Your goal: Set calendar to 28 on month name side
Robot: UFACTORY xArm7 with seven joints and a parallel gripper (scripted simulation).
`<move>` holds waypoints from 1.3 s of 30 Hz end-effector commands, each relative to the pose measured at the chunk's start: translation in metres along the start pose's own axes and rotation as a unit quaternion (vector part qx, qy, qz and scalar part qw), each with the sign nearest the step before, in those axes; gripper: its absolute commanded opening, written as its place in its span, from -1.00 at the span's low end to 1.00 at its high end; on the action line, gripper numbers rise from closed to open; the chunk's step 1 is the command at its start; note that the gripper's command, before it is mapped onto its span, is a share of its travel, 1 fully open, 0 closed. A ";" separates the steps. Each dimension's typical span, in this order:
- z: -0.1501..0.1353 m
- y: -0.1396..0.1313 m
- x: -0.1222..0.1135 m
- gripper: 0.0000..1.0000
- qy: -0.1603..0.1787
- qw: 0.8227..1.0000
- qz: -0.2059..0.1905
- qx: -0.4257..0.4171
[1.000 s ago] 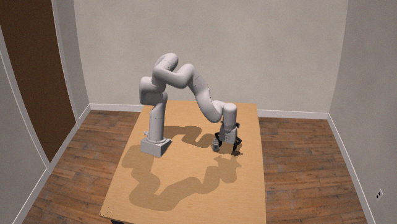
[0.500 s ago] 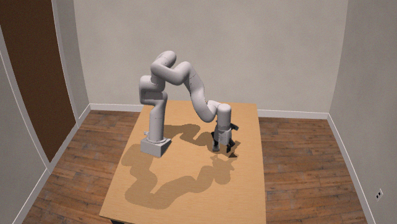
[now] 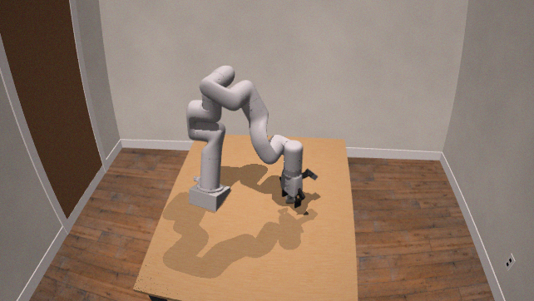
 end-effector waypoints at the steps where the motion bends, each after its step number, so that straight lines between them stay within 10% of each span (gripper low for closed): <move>1: -0.005 -0.011 -0.002 1.00 -0.002 1.000 0.001 0.007; 31: -0.033 -0.059 -0.001 1.00 -0.002 0.972 0.001 0.235; 39: -0.045 -0.079 -0.001 1.00 -0.002 0.942 0.001 0.337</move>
Point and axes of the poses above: the point where the finger pads meet when closed, its own x axis out along the fingers, its own z axis across the jaws, y = z × x, the point moved 1 cm from there along -x, back along the fingers, and after that the axes turned 7 degrees about -x, right-handed, at the moved point
